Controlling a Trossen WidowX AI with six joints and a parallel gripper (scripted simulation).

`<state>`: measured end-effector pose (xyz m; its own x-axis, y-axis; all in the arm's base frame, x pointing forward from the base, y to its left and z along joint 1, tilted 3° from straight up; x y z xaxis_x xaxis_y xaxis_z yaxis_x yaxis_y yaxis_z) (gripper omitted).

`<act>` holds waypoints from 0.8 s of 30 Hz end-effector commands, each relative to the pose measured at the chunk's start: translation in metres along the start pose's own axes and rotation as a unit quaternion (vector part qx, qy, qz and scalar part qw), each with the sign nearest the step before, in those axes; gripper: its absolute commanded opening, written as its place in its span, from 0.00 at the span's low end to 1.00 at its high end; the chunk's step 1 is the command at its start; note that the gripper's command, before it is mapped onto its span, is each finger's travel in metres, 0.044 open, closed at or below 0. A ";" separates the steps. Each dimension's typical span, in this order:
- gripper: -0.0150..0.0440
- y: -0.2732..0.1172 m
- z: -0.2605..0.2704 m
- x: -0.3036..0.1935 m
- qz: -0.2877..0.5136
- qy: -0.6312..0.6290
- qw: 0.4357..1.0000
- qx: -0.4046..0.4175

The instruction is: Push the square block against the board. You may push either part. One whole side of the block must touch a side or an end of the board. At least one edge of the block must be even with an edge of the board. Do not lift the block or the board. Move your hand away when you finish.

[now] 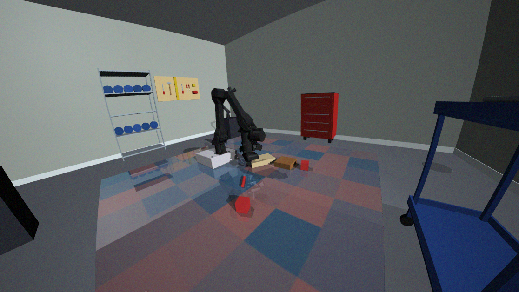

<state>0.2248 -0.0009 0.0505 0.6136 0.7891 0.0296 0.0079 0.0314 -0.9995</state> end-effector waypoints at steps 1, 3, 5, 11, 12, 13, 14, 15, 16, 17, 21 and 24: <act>0.25 0.002 0.001 0.005 -0.002 -0.002 1.000 0.005; 0.25 0.002 0.001 0.007 -0.002 -0.002 1.000 0.005; 0.25 0.002 0.000 0.009 -0.003 -0.002 1.000 0.005; 0.25 0.002 0.000 0.014 -0.003 -0.002 1.000 0.005; 0.25 0.002 0.000 0.015 -0.003 -0.002 1.000 0.005; 0.25 0.002 0.000 0.016 -0.003 -0.002 1.000 0.005; 0.25 0.002 0.000 0.017 -0.003 -0.002 1.000 0.005; 0.25 0.002 0.000 0.018 -0.003 -0.002 1.000 0.005; 0.25 0.002 0.000 0.019 -0.003 -0.002 1.000 0.005; 0.25 0.002 0.000 0.020 -0.003 -0.002 1.000 0.005; 0.25 0.002 0.000 0.023 -0.003 -0.002 1.000 0.005; 0.25 0.002 0.000 0.026 -0.003 -0.002 1.000 0.005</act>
<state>0.2389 0.0152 0.0519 0.6137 0.7889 0.0327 0.0108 0.0330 -0.9994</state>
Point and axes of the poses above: the point midway between the two fingers, 35 mm back from their tips, its own y axis out along the fingers, its own z axis across the jaws, x = y × z, the point moved 7 cm from there along -y, back along the fingers, and after that the axes turned 1 degree about -y, right-handed, at the moved point
